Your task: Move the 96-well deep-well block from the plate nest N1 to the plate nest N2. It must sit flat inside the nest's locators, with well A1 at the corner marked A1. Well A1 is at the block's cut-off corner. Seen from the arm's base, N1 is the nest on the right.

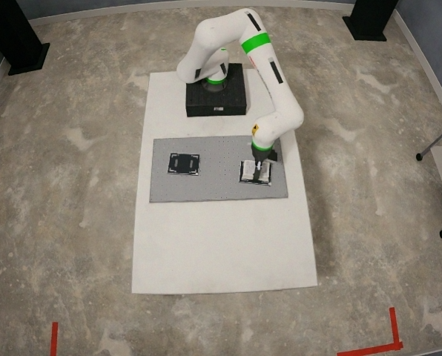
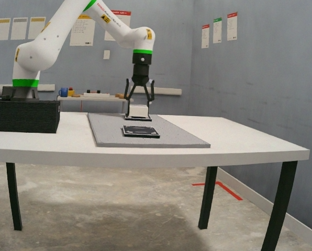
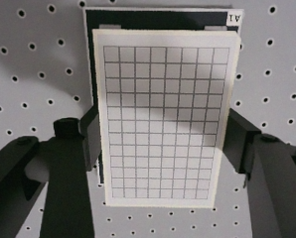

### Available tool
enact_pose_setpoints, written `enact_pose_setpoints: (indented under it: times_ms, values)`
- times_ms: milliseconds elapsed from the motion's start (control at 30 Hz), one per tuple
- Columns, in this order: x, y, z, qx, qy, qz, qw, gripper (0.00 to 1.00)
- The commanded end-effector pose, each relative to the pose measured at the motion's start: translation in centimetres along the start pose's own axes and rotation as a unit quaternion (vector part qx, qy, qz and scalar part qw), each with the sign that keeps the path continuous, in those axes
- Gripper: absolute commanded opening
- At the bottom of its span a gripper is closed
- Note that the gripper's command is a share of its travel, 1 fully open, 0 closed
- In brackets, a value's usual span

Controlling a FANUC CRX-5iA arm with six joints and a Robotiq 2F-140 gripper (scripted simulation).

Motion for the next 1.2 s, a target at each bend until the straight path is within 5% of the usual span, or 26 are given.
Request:
enact_pose_setpoints:
  times_ms: [0,1000,1033,1167]
  values:
    - [0.06,-0.05,0.04,0.000,0.000,-0.001,1.000,0.10]
    - [0.06,0.38,0.04,0.000,0.000,-0.001,1.000,0.10]
    - [0.06,0.37,0.04,0.000,0.000,-0.001,1.000,1.00]
    - [0.06,0.38,0.04,0.000,0.000,-0.001,1.000,1.00]
Point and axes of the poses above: the point where the finger pads meet when closed, its own y axis out along the fingers, its own x axis across the jaws, z = x × y, the point moved 3 cm from there along -y, back along the fingers, and after that the axes turned 7 degrees about y, right-handed, at the moved point
